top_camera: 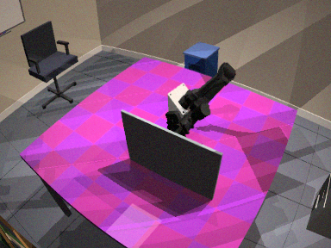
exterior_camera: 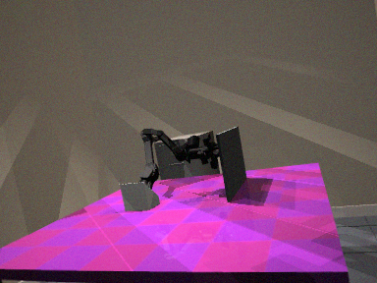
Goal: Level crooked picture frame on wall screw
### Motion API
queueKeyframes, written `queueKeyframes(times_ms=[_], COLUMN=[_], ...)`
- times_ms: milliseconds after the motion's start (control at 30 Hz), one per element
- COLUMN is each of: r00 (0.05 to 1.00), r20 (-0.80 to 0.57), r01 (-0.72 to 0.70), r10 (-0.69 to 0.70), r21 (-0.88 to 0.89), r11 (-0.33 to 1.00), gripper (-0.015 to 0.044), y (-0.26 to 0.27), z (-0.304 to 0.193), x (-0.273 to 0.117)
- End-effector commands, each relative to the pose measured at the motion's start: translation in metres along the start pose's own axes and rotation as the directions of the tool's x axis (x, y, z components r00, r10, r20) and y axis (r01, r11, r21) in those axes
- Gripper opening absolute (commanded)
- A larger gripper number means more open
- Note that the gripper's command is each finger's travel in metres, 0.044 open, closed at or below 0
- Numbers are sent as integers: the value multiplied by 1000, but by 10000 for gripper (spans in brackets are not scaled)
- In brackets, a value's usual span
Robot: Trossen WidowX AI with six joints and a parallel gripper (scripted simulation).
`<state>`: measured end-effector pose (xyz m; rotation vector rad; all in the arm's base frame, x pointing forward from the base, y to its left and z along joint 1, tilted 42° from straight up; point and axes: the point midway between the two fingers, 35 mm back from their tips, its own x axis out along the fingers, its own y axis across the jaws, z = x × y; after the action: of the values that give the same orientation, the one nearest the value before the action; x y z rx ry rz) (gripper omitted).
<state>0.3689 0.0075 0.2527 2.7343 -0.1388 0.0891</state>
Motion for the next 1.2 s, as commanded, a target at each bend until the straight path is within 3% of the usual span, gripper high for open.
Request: queueKeyframes(times_ms=[0,1167], r00=[1000,1000], r20=[1,1], r01=[-4,-4], r10=[4,4], r21=[5,4], r11=[1000,1000], gripper=[0,0], y=[3,7], z=[0,0], x=[0,0])
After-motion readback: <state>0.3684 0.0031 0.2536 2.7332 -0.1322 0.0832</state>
